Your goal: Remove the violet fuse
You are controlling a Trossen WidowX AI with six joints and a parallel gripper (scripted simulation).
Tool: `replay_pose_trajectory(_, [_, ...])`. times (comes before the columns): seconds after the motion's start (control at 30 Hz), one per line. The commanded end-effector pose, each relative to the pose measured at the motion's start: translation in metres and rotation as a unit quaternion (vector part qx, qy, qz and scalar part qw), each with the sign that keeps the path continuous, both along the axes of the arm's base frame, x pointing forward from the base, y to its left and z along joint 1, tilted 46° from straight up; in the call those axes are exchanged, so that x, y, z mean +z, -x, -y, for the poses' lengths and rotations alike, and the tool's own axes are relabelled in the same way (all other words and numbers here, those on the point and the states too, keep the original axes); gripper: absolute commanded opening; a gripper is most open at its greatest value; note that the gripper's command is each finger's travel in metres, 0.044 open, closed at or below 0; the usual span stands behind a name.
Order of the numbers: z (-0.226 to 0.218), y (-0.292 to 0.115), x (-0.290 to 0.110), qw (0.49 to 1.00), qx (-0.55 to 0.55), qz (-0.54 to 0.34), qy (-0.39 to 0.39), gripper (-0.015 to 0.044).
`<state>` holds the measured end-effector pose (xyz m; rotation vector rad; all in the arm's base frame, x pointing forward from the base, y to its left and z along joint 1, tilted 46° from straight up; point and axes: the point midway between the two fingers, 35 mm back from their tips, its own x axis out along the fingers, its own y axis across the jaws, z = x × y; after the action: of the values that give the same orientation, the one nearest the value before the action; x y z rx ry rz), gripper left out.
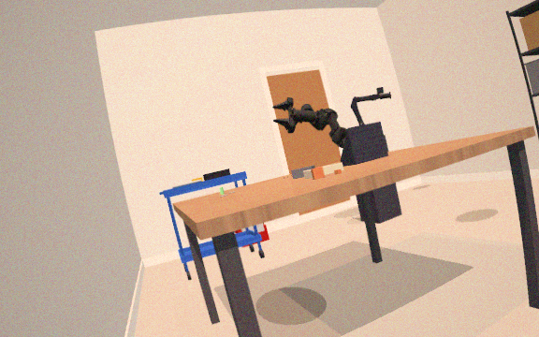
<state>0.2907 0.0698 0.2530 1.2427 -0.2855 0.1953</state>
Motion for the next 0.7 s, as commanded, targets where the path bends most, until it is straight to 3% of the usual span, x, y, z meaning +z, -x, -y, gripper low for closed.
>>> replay_pose_trajectory(0.0, [-0.001, -0.002, -0.002, 1.0, -0.002, -0.006, 0.006, 0.0374])
replay_pose_trajectory(0.2, [-0.012, -0.049, -0.072, 0.958, -0.043, -0.201, 0.199, 0.0216])
replay_pose_trajectory(0.4, [-0.008, -0.064, -0.149, 0.826, -0.038, -0.39, 0.406, 0.0061])
replay_pose_trajectory(0.67, [0.012, -0.047, -0.209, 0.607, 0.022, -0.54, 0.583, 0.0061])
